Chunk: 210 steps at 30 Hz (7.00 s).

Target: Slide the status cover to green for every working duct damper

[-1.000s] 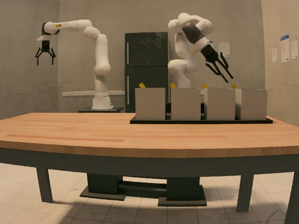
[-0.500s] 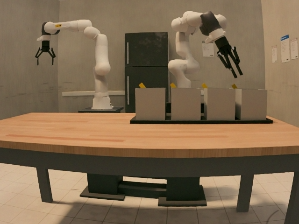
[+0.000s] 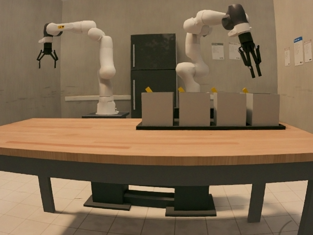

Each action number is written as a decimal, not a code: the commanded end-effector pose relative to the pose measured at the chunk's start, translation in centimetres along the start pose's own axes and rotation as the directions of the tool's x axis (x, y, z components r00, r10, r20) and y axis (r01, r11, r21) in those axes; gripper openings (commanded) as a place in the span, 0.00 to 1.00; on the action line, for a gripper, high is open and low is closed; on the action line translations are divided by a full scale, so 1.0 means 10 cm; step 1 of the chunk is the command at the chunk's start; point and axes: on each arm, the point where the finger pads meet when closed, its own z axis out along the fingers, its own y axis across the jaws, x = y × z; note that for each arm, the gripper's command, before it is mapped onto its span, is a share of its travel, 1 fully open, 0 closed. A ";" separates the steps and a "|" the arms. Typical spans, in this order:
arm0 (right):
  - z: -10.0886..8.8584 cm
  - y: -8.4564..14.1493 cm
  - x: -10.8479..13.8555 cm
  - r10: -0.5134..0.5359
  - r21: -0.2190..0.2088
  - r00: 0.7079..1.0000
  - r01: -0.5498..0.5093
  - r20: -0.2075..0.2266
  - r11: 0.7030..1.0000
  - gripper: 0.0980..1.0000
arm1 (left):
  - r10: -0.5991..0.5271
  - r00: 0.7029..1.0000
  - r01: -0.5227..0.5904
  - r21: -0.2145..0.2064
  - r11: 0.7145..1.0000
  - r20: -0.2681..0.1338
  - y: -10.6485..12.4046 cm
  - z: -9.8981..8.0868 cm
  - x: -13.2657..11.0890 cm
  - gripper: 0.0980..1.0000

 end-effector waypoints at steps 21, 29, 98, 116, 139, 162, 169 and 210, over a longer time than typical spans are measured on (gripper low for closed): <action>0.01 0.00 -0.01 -0.005 0.000 1.000 0.005 0.004 1.000 1.00 | 0.134 0.990 -0.120 0.255 0.959 -0.038 0.27 -0.04 -0.33 0.23; 0.01 0.00 -0.01 -0.005 0.000 1.000 0.005 0.004 1.000 1.00 | 0.134 0.990 -0.120 0.255 0.959 -0.038 0.27 -0.04 -0.33 0.23; 0.01 0.00 -0.01 -0.005 0.000 1.000 0.005 0.004 1.000 1.00 | 0.134 0.990 -0.120 0.255 0.959 -0.038 0.27 -0.04 -0.33 0.23; 0.01 0.00 -0.01 -0.005 0.000 1.000 0.005 0.004 1.000 1.00 | 0.134 0.990 -0.120 0.255 0.959 -0.038 0.27 -0.04 -0.33 0.23; 0.01 0.00 -0.01 -0.005 0.000 1.000 0.005 0.004 1.000 1.00 | 0.134 0.990 -0.120 0.255 0.959 -0.038 0.27 -0.04 -0.33 0.23; 0.01 0.00 -0.01 -0.005 0.000 1.000 0.005 0.004 1.000 1.00 | 0.134 0.990 -0.120 0.255 0.959 -0.038 0.27 -0.04 -0.33 0.00; 0.01 0.00 -0.01 -0.005 0.000 1.000 0.005 0.004 1.000 1.00 | 0.134 0.990 -0.120 0.255 0.959 -0.038 0.27 -0.04 -0.33 0.00; 0.01 0.00 -0.01 -0.005 0.000 1.000 0.005 0.004 1.000 1.00 | -0.150 0.982 0.173 0.234 0.957 -0.112 0.27 -0.03 -0.33 0.00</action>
